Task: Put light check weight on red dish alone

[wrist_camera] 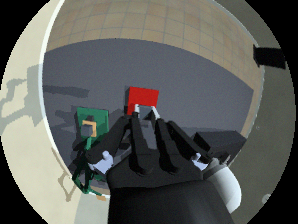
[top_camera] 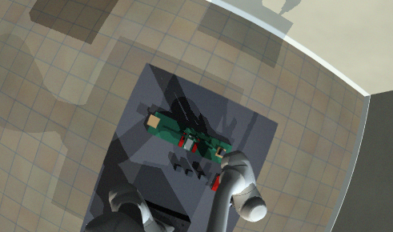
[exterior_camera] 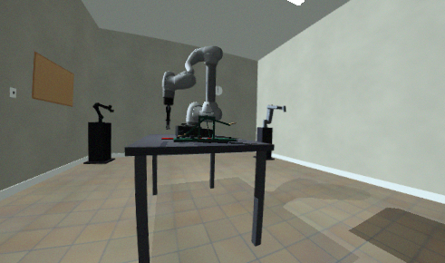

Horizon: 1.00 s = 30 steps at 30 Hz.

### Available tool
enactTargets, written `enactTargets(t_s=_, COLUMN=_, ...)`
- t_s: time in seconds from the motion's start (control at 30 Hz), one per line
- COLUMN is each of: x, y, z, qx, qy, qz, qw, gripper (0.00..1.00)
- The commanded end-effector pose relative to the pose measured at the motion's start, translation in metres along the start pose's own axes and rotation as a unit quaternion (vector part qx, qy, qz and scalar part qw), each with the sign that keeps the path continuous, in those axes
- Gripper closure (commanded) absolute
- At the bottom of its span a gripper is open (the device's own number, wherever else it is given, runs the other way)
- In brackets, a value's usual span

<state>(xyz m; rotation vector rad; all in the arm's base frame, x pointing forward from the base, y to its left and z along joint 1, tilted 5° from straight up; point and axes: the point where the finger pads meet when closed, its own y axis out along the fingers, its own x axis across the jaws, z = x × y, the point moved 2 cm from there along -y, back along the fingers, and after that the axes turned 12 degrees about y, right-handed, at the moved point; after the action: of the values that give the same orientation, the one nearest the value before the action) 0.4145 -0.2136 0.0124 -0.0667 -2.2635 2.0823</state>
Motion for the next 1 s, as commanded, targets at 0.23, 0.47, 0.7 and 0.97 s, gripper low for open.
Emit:
enactTargets(t_s=0.23, x=0.0, y=0.022, z=0.0, qx=0.0, qy=0.0, qz=0.0, qw=1.0, gripper=0.76)
enactTargets(t_s=0.47, x=0.0, y=0.046, z=0.0, qx=0.0, qy=0.0, qz=0.0, qw=1.0, gripper=0.76)
enactTargets(t_s=0.7, x=0.0, y=0.059, z=0.0, qx=0.0, qy=0.0, qz=0.0, qw=1.0, gripper=0.76)
enactTargets(t_s=0.97, x=0.0, y=0.066, z=0.0, qx=0.0, qy=0.0, qz=0.0, qw=1.0, gripper=0.76)
